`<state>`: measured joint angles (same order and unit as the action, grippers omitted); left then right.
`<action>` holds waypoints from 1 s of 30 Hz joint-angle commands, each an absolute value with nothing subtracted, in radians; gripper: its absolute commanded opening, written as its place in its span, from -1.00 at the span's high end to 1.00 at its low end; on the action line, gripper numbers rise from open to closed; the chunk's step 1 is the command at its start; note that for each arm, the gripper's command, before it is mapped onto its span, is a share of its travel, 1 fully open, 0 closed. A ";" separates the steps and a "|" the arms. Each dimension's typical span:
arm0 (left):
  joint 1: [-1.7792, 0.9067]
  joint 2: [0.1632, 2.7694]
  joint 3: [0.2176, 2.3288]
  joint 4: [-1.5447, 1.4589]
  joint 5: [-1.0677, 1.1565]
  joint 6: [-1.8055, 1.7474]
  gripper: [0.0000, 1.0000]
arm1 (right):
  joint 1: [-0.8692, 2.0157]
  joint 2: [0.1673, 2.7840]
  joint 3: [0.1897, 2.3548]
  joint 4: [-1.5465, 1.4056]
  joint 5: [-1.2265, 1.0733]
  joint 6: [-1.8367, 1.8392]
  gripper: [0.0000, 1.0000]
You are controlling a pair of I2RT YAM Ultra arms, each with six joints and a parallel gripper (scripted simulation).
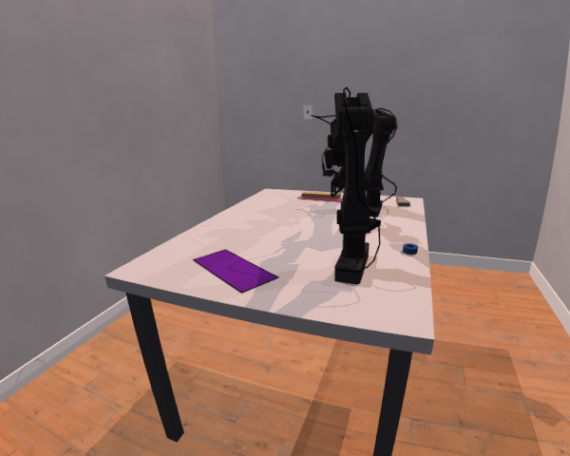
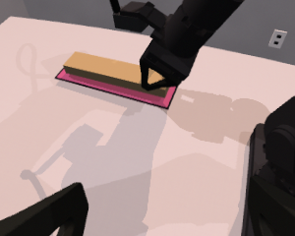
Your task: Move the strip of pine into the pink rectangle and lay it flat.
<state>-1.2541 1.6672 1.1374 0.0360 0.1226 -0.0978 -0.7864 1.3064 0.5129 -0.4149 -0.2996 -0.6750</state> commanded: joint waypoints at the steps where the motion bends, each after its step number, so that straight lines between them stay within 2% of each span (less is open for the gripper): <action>1: -1.260 1.676 1.165 0.049 0.116 -0.101 -0.45 | -0.797 1.324 0.499 -0.368 -0.327 -0.681 0.21; 21: -1.260 1.676 1.165 0.049 0.116 -0.101 -0.45 | -0.797 1.334 0.494 -0.343 -0.327 -0.681 0.21; 22: -1.260 1.676 1.165 0.049 0.116 -0.101 -0.45 | -0.797 1.334 0.494 -0.343 -0.327 -0.681 -0.01; 23: -1.260 1.676 1.165 0.049 0.116 -0.101 -0.45 | -0.797 1.334 0.494 -0.343 -0.327 -0.681 -0.11; 24: -1.260 1.676 1.165 0.049 0.116 -0.101 -0.45 | -0.797 1.316 0.493 -0.344 -0.327 -0.676 -0.34; 30: -1.260 1.676 1.165 0.049 0.116 -0.101 -0.45 | -0.772 1.271 0.509 -0.364 -0.318 -0.653 -0.37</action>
